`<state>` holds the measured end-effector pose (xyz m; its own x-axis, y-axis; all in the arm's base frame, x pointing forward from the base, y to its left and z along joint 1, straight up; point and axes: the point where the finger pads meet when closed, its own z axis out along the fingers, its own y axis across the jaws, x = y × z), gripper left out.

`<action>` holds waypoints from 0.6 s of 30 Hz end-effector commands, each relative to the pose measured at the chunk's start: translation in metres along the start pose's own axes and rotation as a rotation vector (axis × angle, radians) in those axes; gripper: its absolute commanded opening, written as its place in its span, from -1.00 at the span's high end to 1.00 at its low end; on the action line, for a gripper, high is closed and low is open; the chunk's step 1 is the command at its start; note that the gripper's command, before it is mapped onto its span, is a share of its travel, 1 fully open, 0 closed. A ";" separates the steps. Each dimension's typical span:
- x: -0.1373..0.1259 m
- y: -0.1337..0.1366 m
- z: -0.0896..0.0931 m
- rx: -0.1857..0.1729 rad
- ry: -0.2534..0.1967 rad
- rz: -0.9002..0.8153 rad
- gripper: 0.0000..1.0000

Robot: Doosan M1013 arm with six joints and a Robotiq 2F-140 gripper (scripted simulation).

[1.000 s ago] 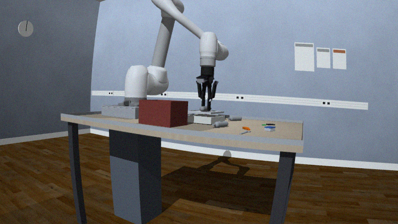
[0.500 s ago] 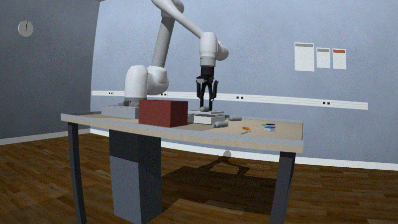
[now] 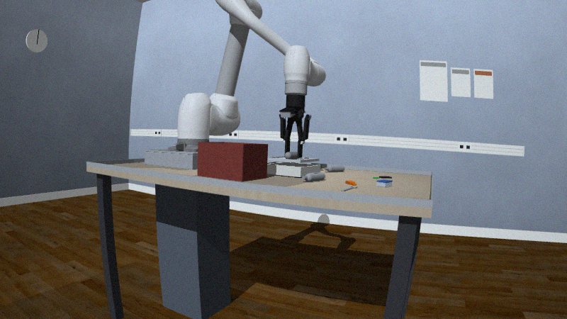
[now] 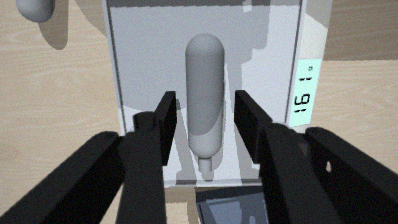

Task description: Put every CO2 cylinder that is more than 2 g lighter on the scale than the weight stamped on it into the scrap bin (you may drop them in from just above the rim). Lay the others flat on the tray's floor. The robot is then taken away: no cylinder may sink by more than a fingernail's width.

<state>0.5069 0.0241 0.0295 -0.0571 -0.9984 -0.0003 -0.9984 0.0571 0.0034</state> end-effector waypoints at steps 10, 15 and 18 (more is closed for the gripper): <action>0.000 0.000 0.000 0.001 0.000 0.000 0.22; 0.000 0.000 -0.001 0.001 0.000 0.000 0.22; 0.000 0.000 -0.006 0.001 0.000 0.000 0.22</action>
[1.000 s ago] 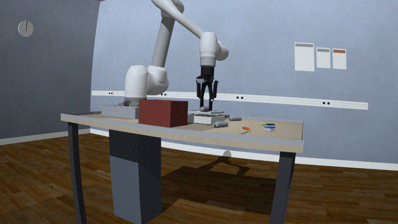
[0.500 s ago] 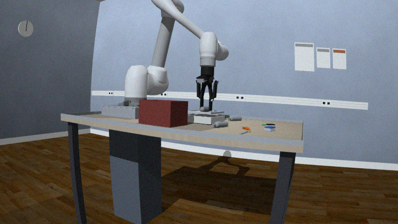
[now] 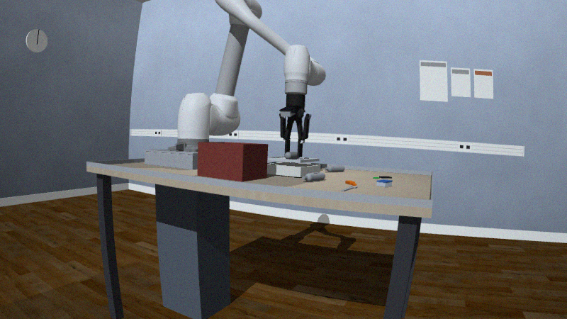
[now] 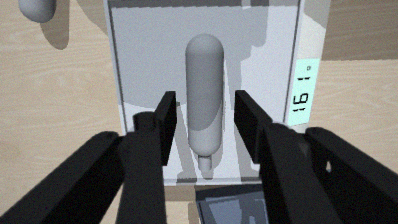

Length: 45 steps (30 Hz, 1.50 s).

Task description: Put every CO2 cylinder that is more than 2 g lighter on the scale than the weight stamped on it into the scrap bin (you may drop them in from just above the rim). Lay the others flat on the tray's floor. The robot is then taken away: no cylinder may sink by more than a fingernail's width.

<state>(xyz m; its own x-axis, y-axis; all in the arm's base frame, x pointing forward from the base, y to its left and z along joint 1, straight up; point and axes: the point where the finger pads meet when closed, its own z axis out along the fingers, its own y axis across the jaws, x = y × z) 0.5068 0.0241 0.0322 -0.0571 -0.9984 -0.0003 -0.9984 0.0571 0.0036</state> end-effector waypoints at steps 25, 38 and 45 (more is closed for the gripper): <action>0.000 0.000 -0.104 0.001 0.000 0.000 0.22; -0.001 0.023 -0.125 0.001 0.000 -0.387 0.22; -0.001 0.062 -0.156 0.000 0.012 -0.780 0.22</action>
<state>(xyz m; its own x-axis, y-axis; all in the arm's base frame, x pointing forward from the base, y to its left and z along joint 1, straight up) 0.4604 0.0274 0.1757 0.5377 -0.8427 0.0275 -0.8431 -0.5375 0.0175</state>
